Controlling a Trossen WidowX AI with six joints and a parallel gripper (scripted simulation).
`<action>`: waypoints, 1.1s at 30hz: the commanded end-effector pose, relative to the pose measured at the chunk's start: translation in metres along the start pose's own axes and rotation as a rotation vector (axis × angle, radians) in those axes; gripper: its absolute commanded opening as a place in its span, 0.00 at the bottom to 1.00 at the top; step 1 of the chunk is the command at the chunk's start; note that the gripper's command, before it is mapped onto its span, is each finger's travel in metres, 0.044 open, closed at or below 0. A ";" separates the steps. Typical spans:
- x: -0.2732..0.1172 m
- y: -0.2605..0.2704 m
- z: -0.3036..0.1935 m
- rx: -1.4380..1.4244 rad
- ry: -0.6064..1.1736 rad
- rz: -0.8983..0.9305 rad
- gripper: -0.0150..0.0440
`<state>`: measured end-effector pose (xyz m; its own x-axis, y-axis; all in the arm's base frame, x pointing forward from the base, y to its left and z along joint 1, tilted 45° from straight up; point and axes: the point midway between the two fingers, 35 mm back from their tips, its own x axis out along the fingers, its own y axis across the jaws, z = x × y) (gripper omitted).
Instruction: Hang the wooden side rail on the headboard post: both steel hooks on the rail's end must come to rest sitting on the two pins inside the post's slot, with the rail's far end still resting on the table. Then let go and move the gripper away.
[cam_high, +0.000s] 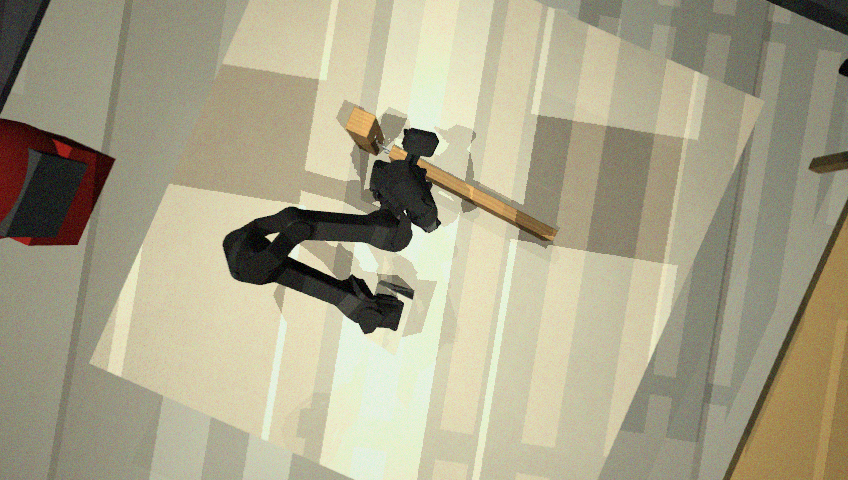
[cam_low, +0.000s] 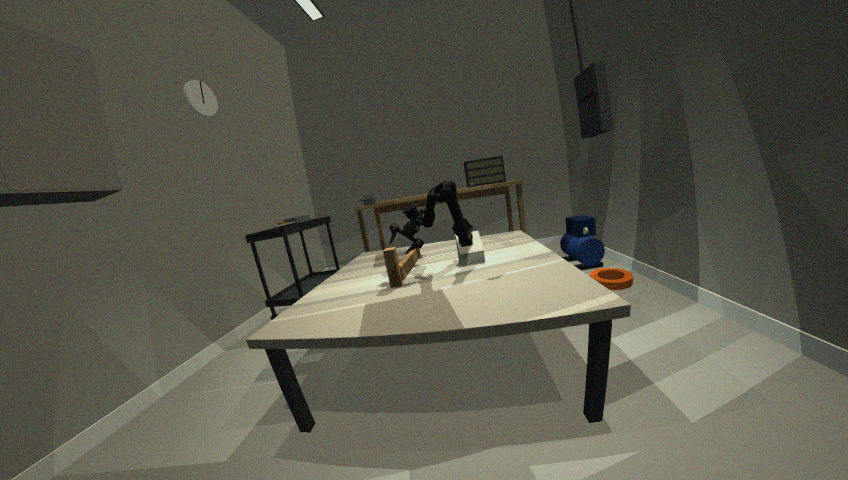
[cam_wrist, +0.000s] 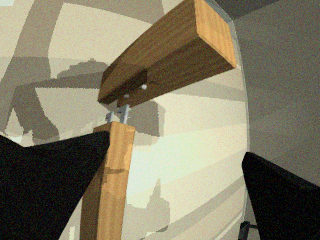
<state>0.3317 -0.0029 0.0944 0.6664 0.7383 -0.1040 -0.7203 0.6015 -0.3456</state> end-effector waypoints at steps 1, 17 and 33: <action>0.000 0.015 -0.007 0.648 -0.074 0.066 1.00; 0.000 0.020 -0.008 0.889 -0.079 0.096 1.00; 0.000 0.020 -0.008 0.889 -0.079 0.096 1.00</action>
<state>0.3191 0.0064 0.0800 0.6079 0.7938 -0.0199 -0.6780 0.5319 0.5074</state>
